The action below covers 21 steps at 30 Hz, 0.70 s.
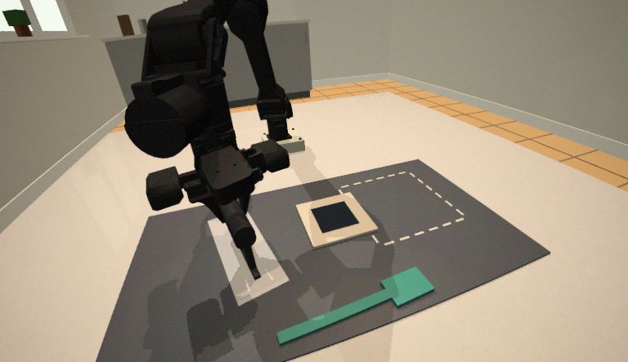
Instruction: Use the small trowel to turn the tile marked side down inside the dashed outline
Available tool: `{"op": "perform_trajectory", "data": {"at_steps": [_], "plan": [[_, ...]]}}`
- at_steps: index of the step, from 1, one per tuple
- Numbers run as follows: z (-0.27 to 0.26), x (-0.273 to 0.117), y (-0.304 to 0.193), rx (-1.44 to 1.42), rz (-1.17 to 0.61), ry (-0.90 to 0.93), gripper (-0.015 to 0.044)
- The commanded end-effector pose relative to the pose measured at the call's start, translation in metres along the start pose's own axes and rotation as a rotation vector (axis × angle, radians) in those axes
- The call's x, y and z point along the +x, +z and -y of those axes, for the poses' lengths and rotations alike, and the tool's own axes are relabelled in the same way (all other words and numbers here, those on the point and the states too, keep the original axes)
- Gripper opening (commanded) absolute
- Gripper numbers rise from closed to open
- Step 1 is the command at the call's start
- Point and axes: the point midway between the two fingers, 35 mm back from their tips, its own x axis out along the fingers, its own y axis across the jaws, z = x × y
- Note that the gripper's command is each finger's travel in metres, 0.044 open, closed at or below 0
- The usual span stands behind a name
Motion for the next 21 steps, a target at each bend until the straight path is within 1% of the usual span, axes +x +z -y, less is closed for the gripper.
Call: {"op": "perform_trajectory", "data": {"at_steps": [1, 21], "plan": [[-0.0003, 0.0004, 0.0001, -0.001, 0.0, 0.001, 0.013], [-0.0003, 0.0005, 0.0001, -0.58, 0.0, 0.001, 0.013]]}}
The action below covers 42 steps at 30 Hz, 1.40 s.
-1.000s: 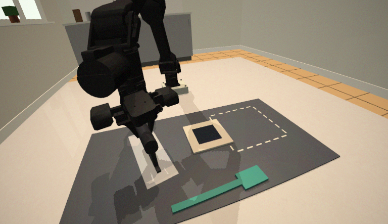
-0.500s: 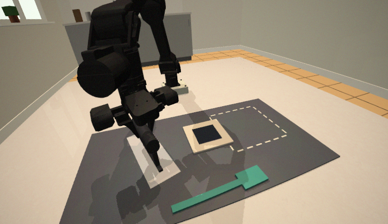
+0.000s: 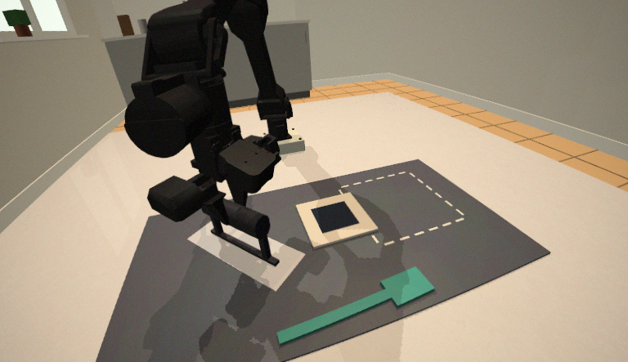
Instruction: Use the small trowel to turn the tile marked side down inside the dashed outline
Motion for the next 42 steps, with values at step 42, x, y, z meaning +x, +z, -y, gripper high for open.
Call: {"op": "perform_trajectory", "data": {"at_steps": [42], "plan": [[-0.0002, 0.0005, 0.0, -0.704, -0.001, 0.001, 0.027]]}}
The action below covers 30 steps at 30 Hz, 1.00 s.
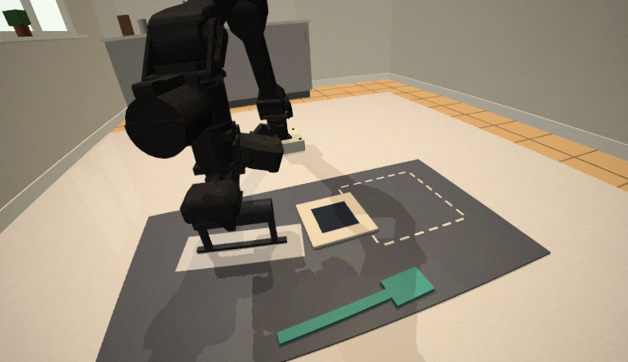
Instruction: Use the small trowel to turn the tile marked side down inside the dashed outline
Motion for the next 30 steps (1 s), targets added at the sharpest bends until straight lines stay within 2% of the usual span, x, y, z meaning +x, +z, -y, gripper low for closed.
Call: {"op": "perform_trajectory", "data": {"at_steps": [1, 9, 14, 30], "plan": [[0.0, 0.0, 0.0, -0.007, 0.0, 0.001, 0.027], [0.0, -0.002, 0.0, -0.008, 0.0, 0.001, 0.027], [-0.003, -0.045, 0.001, -0.028, 0.0, 0.001, 0.027], [-0.002, -0.031, 0.0, -0.009, 0.0, 0.001, 0.027]]}}
